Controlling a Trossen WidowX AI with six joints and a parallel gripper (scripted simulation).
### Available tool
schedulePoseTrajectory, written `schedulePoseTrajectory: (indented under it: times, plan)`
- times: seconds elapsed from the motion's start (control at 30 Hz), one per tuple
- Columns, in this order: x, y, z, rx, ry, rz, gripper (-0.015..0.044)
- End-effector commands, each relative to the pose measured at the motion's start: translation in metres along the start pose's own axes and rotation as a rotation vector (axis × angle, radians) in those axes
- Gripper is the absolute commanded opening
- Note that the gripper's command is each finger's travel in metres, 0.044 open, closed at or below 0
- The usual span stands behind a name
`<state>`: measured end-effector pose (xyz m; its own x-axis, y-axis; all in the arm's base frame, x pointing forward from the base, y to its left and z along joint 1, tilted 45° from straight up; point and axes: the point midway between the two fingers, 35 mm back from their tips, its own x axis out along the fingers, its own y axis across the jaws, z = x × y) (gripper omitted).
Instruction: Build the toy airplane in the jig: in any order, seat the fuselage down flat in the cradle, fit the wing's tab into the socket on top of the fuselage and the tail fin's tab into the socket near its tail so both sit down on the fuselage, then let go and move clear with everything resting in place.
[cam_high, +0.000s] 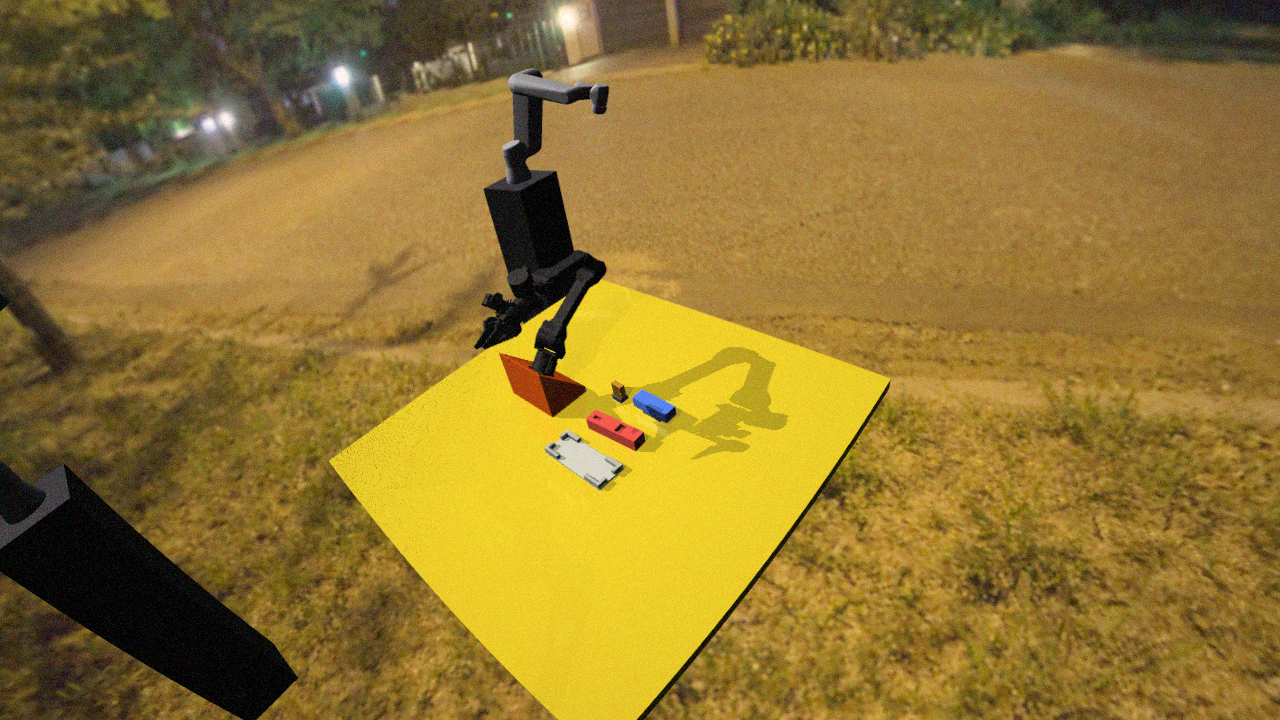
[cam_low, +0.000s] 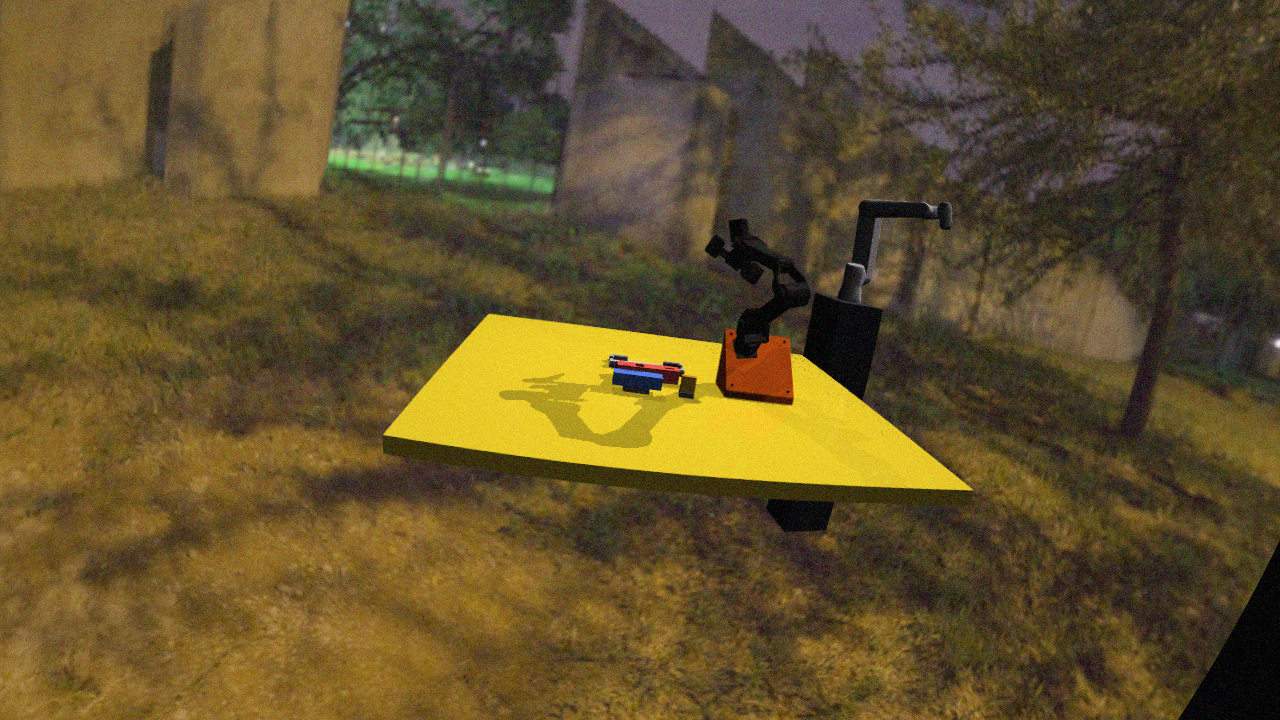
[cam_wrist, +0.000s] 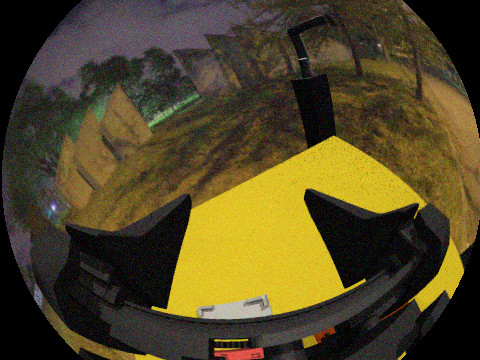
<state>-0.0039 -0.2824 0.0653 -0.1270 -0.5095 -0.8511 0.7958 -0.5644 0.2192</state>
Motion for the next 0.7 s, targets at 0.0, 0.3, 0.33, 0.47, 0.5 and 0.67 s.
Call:
schedulePoseTrajectory:
  times: [0.0, 0.3, 0.33, 0.47, 0.5, 0.67]
  plan:
    - [-0.001, 0.049, -0.062, -0.44, 0.281, 0.124, 0.044]
    - [-0.039, 0.096, -0.185, -1.156, 0.747, 0.428, 0.044]
    - [-0.046, 0.098, -0.198, -1.226, 0.797, 0.468, 0.044]
    - [-0.075, 0.101, -0.249, -1.481, 0.999, 0.637, 0.044]
    - [-0.083, 0.1, -0.262, -1.538, 1.049, 0.681, 0.044]
    - [-0.12, 0.094, -0.312, -1.744, 1.274, 0.902, 0.044]
